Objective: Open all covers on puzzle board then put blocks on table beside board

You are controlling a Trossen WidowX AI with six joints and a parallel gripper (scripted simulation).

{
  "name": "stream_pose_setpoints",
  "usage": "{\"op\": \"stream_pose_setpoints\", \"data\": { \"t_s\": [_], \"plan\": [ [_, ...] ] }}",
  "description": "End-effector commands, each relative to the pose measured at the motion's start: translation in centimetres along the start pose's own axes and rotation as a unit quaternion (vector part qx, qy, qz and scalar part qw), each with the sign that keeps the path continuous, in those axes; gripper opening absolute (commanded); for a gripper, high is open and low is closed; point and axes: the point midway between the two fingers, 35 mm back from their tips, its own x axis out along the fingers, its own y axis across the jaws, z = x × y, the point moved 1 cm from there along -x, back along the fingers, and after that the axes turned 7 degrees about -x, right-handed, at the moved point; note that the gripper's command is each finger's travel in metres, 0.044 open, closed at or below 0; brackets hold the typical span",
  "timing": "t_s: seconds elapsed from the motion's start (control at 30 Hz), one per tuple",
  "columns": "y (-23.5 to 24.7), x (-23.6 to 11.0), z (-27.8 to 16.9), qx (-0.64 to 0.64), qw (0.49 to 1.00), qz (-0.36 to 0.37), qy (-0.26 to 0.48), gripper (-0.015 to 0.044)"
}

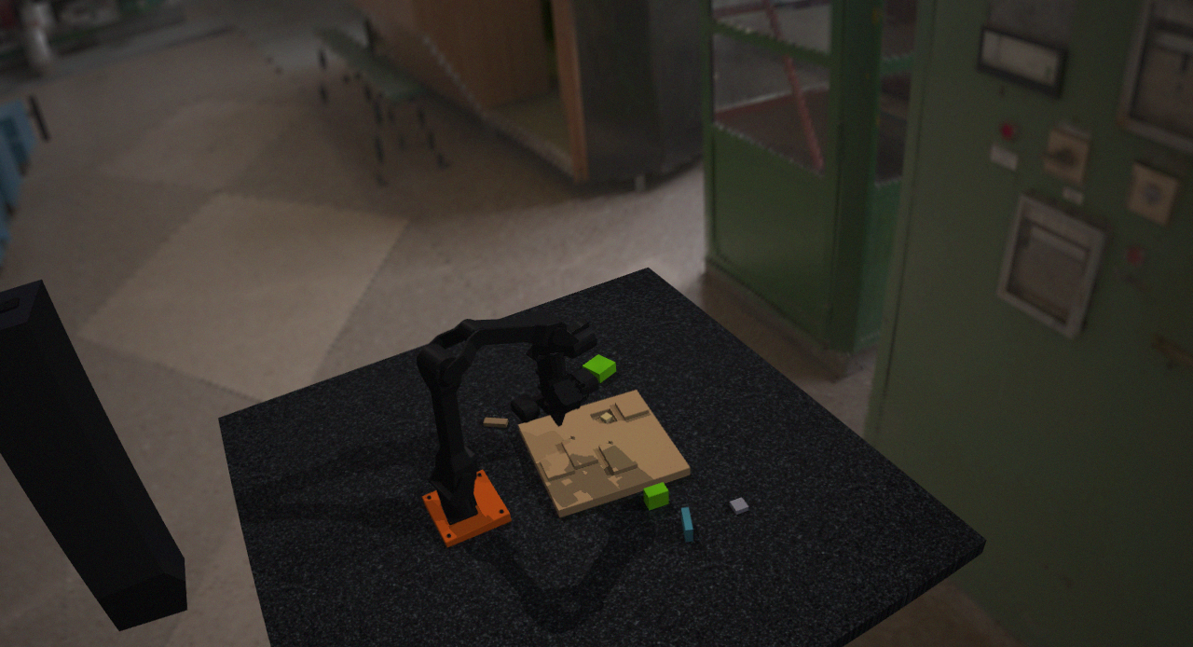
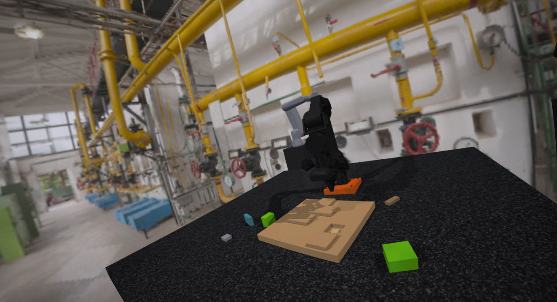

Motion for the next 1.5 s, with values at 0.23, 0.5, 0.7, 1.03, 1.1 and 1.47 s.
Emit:
{"op": "stream_pose_setpoints", "data": {
  "t_s": [0.23, 0.5, 0.7, 1.03, 1.1, 1.47],
  "plan": [
    [-3.3, 0.8, 0.0, 0.112, 0.994, 0.001, -0.002, 0.0],
    [-3.3, 0.8, 0.0, 0.112, 0.994, 0.001, -0.002, 0.0],
    [-3.3, 0.8, 0.0, 0.112, 0.994, 0.001, -0.002, 0.0],
    [-3.3, 0.8, 0.0, 0.112, 0.994, 0.001, -0.002, 0.0],
    [-3.3, 0.8, 0.0, 0.112, 0.994, 0.001, -0.002, 0.0],
    [-3.2, 1.7, 0.1, 0.112, 0.994, 0.001, -0.002, 0.0]
  ]
}}
